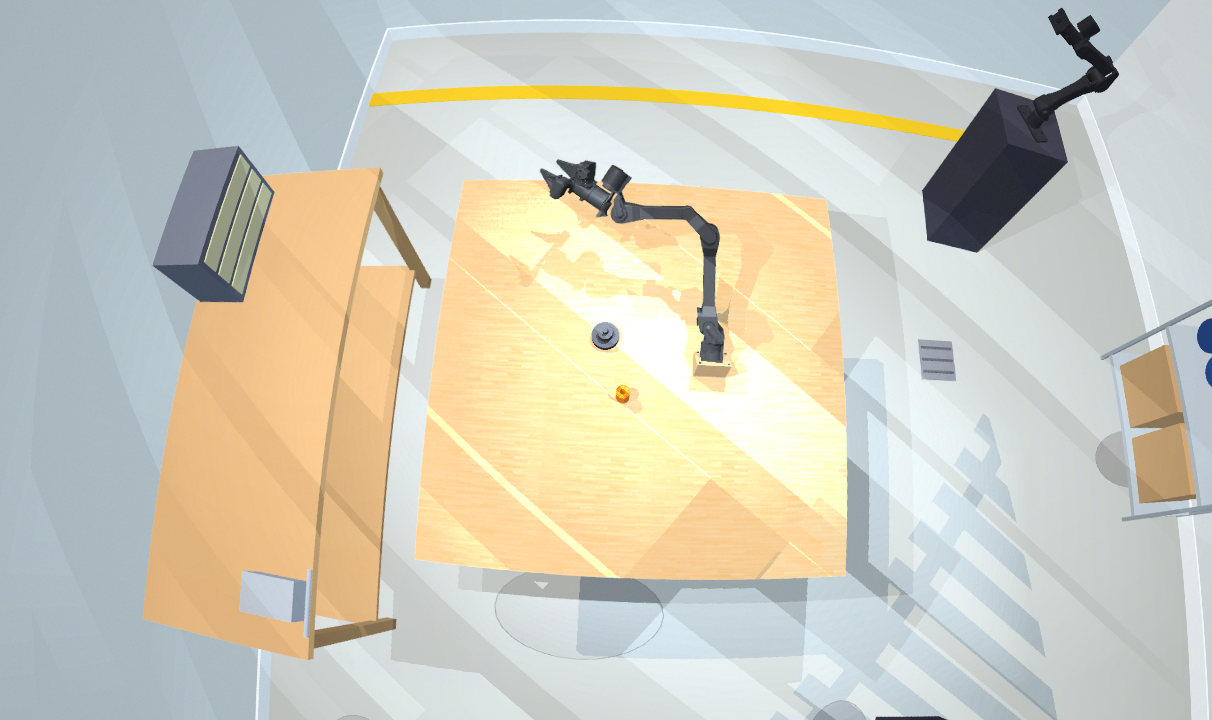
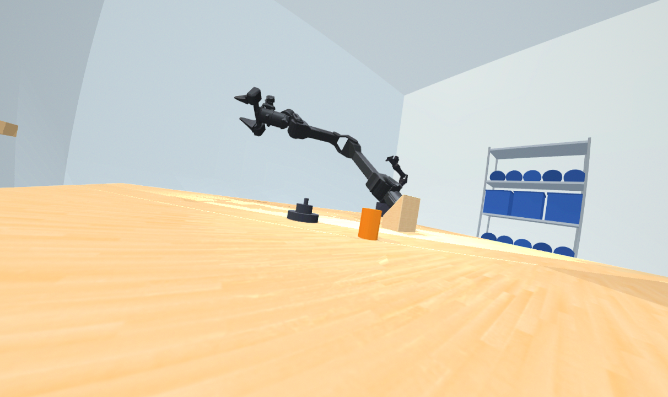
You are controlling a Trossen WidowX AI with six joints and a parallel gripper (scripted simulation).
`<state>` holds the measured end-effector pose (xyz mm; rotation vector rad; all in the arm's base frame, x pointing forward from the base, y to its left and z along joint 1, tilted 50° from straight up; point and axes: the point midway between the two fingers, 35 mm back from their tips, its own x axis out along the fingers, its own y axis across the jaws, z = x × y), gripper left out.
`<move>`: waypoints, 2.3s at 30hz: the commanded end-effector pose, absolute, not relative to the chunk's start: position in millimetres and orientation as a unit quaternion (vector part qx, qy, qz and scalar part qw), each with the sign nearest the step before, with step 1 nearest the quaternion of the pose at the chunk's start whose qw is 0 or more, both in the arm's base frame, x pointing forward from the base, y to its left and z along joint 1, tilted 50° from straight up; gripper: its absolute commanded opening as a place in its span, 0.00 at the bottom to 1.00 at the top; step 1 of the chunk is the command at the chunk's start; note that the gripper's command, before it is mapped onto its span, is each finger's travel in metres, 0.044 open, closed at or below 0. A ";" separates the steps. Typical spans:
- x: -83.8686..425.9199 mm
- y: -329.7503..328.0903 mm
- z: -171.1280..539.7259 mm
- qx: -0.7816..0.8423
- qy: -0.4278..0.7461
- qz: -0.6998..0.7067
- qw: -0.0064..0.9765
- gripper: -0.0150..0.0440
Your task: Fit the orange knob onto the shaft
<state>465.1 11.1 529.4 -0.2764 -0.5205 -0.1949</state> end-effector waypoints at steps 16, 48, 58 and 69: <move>519.9 151.3 282.2 -0.077 0.129 0.047 0.987 1.00; 232.0 176.8 -25.5 -0.347 0.617 -0.237 0.666 1.00; 237.0 150.6 -48.3 -0.347 0.617 -0.237 0.666 1.00; 241.9 135.3 -61.7 -0.347 0.616 -0.237 0.666 1.00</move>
